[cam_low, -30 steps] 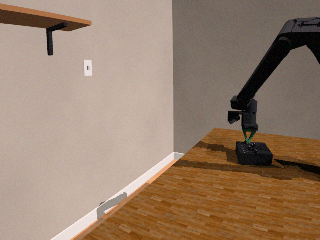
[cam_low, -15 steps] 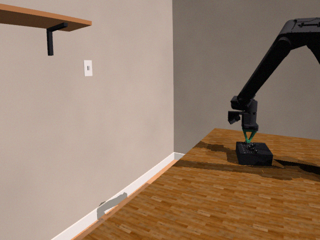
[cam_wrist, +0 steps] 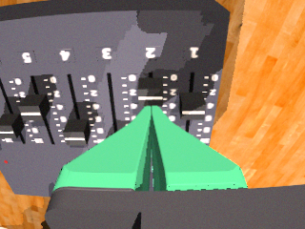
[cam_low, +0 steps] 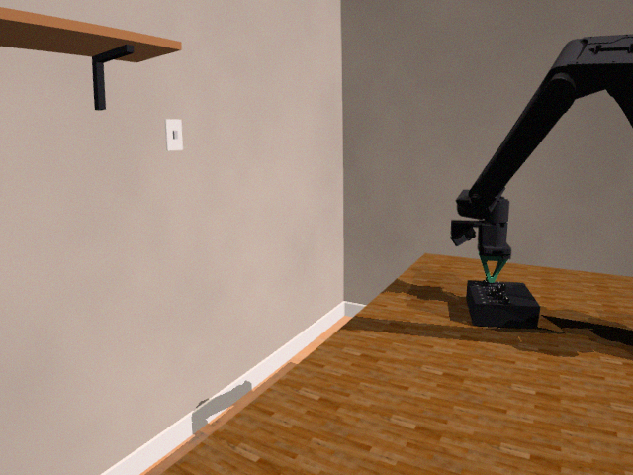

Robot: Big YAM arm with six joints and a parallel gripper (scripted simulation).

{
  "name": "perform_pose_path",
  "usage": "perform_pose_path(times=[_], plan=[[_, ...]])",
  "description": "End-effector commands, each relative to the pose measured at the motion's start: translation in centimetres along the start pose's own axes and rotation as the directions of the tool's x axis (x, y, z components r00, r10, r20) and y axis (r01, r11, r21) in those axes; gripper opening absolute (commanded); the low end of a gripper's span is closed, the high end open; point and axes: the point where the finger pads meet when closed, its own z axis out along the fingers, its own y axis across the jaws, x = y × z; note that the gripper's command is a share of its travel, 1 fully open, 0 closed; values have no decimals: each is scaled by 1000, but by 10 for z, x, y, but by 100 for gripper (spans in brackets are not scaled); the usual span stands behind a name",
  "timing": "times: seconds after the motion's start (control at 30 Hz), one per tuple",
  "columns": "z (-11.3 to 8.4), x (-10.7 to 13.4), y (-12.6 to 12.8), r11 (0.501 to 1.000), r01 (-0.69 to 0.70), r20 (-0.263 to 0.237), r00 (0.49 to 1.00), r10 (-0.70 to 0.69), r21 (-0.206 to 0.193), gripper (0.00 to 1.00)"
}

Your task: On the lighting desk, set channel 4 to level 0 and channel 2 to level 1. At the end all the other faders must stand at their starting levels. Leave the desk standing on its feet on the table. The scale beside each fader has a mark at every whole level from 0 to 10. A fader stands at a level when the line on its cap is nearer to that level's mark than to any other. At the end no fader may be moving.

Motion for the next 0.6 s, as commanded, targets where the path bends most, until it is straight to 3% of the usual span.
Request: perform_pose_path(times=[0.0, 0.23, 0.37, 0.4, 0.57], plan=[[-30, -25, -10, 999, 34, 52, 998, -36, 36, 0], [-52, -24, -11, 999, 34, 51, 998, -36, 40, 0], [-51, -19, -14, 999, 22, 42, 999, -23, 30, 0], [-36, -20, -5, 999, 40, 9, 999, -40, 12, 0], [-59, -25, -7, 999, 43, 37, 998, -44, 34, 0]])
